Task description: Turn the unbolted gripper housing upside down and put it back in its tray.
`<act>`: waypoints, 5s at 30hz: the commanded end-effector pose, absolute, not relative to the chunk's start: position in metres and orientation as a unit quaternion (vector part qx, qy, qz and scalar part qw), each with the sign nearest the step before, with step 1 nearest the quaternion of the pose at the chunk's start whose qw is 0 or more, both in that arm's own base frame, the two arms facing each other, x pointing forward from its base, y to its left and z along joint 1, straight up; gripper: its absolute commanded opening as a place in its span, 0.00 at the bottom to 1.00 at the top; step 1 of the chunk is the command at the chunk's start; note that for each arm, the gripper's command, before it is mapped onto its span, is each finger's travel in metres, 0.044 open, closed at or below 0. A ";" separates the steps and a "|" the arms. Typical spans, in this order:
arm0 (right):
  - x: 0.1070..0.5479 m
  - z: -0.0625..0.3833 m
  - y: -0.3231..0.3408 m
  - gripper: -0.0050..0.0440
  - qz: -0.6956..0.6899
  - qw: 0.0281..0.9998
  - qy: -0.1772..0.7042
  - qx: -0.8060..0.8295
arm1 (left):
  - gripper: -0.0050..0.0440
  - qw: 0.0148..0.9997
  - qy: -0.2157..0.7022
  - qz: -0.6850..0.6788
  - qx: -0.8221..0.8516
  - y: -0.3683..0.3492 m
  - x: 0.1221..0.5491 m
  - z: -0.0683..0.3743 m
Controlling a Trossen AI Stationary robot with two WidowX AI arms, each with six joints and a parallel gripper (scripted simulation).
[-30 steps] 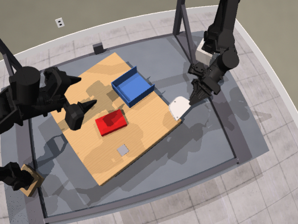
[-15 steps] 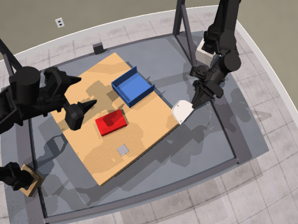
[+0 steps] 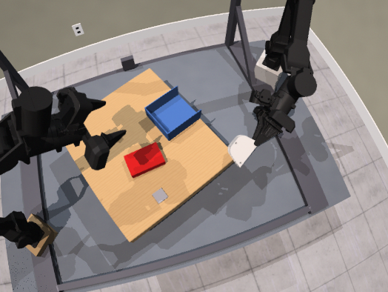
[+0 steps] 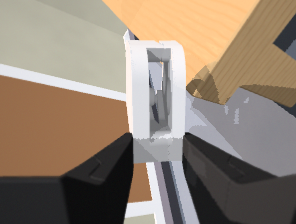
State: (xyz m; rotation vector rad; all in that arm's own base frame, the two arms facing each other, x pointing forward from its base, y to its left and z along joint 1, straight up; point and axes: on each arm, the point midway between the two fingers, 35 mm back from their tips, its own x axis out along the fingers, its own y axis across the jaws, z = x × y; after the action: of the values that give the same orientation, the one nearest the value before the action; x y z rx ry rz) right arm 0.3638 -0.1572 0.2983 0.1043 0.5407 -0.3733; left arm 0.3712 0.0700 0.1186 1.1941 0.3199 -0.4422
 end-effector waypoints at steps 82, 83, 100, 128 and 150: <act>0.363 0.308 -0.157 0.99 -0.186 0.948 0.254 0.049 | 0.33 0.744 0.297 -0.263 0.537 0.114 0.362 0.098; 0.363 0.308 -0.157 0.99 -0.186 0.948 0.254 0.049 | 0.33 0.744 0.297 -0.263 0.537 0.114 0.362 0.098; 0.363 0.308 -0.157 0.99 -0.186 0.948 0.254 0.049 | 0.33 0.729 0.316 -0.284 0.536 0.116 0.355 0.094; 0.363 0.308 -0.157 0.99 -0.186 0.948 0.254 0.049 | 0.33 0.712 0.319 -0.317 0.539 0.105 0.351 0.086; 0.363 0.308 -0.157 0.99 -0.186 0.948 0.254 0.049 | 0.33 0.699 0.312 -0.347 0.542 0.090 0.349 0.080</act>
State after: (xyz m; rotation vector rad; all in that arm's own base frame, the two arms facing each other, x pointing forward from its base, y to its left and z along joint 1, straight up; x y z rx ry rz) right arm 0.3638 -0.1572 0.2983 0.1043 0.5407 -0.3733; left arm 0.3454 0.0909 0.0712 1.1886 0.7154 -0.7793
